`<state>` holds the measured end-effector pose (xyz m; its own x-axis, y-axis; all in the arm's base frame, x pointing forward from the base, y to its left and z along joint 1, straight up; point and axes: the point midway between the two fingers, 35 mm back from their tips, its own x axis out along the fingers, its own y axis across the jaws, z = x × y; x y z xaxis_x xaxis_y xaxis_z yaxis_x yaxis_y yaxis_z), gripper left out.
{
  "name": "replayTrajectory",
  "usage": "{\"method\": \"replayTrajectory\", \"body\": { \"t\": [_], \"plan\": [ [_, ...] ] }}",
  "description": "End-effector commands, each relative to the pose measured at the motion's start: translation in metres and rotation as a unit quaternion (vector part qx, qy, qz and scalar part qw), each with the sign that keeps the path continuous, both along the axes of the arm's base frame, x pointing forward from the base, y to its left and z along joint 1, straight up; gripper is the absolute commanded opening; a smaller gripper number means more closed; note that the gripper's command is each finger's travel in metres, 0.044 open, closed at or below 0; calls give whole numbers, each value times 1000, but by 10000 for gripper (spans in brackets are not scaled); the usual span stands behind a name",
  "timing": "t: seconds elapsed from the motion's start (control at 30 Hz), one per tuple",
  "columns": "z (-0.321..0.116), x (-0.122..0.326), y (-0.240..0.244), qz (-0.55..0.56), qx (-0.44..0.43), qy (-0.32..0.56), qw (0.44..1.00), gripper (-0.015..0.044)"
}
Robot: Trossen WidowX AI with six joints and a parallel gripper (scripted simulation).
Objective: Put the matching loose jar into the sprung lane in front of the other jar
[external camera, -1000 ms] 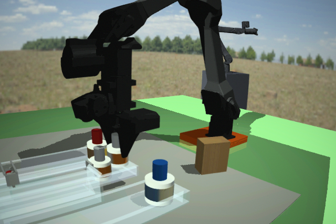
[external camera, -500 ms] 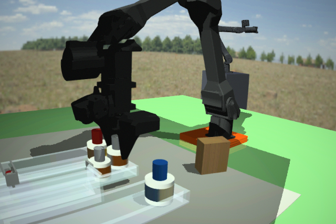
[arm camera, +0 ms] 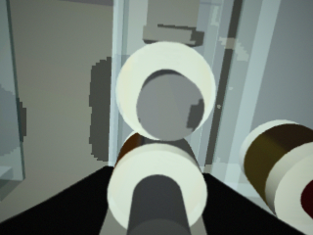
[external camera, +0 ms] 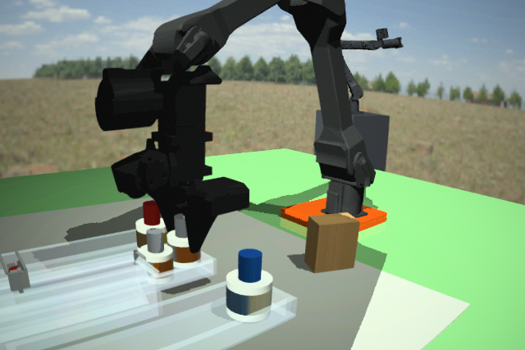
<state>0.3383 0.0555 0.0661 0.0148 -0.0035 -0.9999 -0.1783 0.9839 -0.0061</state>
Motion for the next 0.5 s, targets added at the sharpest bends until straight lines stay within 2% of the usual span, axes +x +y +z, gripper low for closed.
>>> {"method": "replayTrajectory", "body": {
  "t": [0.0, 0.47],
  "plan": [
    [-2, 4, 1, -2, 4, -8, 1000, 0],
    [-6, 3, 1, -2, 4, -8, 1000, 0]
  ]
}}
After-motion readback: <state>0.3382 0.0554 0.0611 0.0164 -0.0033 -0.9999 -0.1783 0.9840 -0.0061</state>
